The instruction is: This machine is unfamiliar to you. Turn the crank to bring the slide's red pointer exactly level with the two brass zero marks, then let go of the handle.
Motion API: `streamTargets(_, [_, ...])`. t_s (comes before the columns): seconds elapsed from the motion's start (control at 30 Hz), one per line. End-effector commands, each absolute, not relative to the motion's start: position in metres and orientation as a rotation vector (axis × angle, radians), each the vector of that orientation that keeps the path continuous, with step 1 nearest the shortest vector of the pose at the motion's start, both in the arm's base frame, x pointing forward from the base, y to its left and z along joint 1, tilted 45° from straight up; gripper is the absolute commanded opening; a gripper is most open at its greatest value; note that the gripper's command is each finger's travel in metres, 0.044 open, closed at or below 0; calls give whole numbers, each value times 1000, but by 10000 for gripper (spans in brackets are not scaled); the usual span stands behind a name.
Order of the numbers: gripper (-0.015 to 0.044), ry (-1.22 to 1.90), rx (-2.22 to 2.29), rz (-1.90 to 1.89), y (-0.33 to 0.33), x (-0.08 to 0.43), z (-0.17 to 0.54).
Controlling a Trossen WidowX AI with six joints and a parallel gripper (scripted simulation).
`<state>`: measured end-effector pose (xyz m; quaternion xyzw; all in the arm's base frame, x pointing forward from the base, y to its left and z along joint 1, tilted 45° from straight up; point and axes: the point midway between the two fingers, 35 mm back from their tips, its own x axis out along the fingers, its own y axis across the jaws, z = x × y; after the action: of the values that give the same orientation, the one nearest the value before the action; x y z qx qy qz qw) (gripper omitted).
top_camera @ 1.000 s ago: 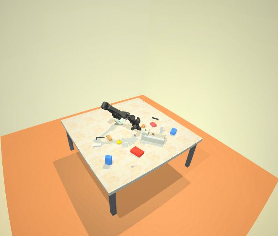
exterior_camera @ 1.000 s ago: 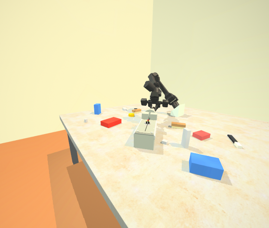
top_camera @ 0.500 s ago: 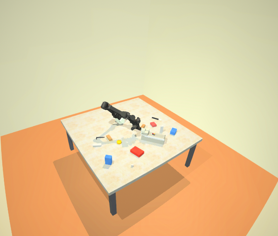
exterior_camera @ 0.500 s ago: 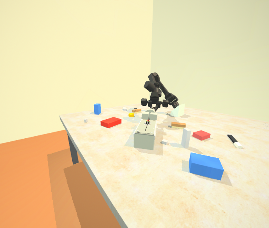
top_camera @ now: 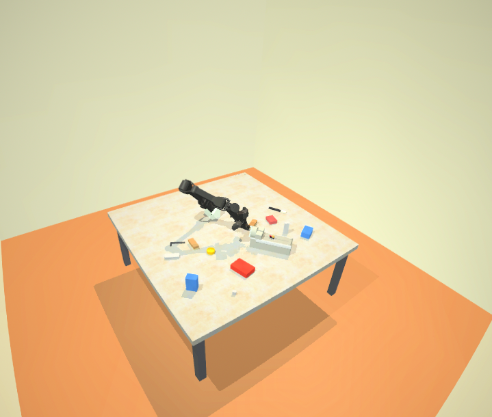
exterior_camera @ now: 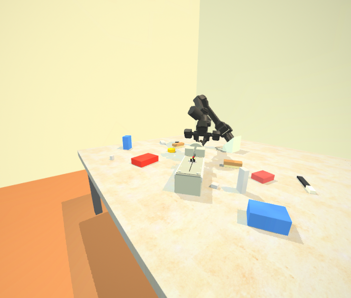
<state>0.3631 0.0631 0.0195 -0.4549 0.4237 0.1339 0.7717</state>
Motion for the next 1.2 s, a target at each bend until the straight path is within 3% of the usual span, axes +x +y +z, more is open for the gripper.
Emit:
streamTargets(0.0, [0,937,-986,307,64,359,11])
streamTargets(1.17, [0,937,-986,307,62,358,6])
